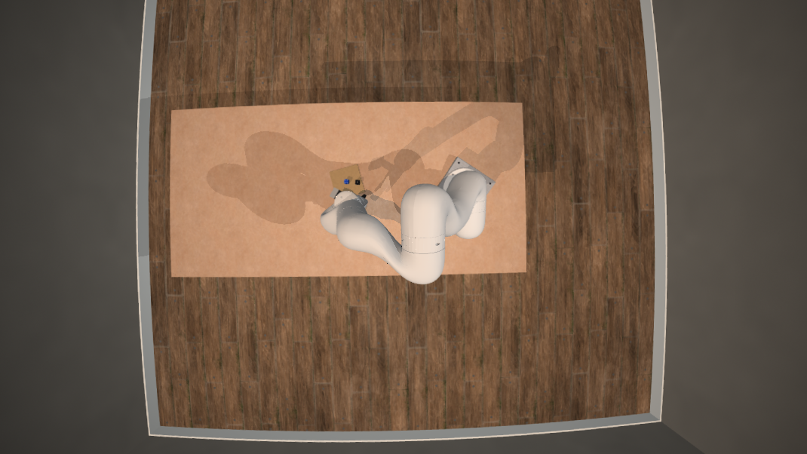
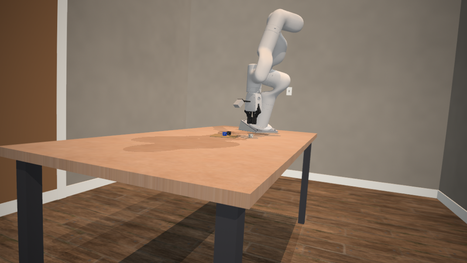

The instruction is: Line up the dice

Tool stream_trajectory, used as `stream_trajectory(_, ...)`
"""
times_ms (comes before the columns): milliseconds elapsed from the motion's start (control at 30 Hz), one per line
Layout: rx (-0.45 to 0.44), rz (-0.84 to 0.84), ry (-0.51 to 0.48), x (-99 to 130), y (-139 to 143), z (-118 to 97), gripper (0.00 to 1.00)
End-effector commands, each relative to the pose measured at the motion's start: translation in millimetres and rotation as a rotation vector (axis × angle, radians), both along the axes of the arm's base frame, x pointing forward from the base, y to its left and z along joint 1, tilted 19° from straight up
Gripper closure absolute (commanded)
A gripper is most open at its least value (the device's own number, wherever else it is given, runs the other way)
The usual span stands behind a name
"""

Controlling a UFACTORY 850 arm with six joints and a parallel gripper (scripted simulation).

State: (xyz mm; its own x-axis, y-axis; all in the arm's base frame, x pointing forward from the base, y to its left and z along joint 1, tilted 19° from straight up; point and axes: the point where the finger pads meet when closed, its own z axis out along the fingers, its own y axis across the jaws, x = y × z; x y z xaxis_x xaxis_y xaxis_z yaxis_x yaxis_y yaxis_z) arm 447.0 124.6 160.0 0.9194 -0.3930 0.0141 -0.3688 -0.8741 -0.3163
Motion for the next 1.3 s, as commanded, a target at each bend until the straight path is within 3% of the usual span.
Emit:
stream_trajectory(0,0.0,0.0,-0.002,0.7,0.0,0.6,0.64)
stream_trajectory(700,0.001,0.0,-0.002,1.0,0.6,-1.3,0.64)
stream_trajectory(1267,0.001,0.0,-0.002,3.3,5.6,-18.2,0.64)
